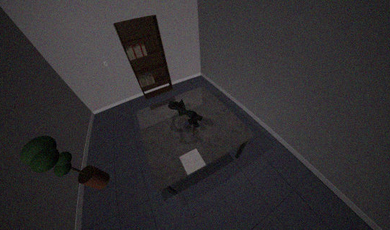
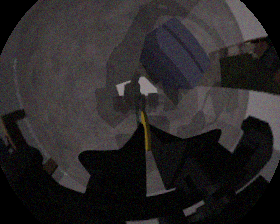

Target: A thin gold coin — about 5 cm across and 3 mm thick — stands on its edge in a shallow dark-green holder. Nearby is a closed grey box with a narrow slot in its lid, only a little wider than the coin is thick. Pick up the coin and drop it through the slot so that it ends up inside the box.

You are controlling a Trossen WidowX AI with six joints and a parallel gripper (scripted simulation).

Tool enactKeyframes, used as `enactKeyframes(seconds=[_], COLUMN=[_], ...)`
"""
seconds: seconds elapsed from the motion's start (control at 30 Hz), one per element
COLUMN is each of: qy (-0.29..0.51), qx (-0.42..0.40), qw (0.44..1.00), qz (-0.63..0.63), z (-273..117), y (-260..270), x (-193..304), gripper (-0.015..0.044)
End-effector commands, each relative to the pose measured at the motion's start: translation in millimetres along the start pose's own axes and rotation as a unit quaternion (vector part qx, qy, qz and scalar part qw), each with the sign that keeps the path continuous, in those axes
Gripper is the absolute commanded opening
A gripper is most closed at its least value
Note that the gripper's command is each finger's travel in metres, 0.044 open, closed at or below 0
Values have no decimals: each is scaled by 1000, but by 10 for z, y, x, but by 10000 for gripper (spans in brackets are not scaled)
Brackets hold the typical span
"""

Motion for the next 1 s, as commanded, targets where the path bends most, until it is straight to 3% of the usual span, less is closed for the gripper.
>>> enactKeyframes(seconds=[0.0, 0.5, 0.97], qy=[4, 3, 3], qx=[0, 0, -1], qw=[1000, 1000, 972], qz=[5, -6, -236], z=[-117, -414, -426], y=[19, 0, 60], x=[-2, -20, -3], gripper=[0, 0, 0])
Point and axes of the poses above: the point midway between the two fingers, 35 mm back from their tips, its own z axis out along the fingers, its own y axis across the jaws, x = y × z, the point moved 1 cm from there along -z, back along the fingers, and after that the axes turned 8 degrees about z, right-handed, at the moved point
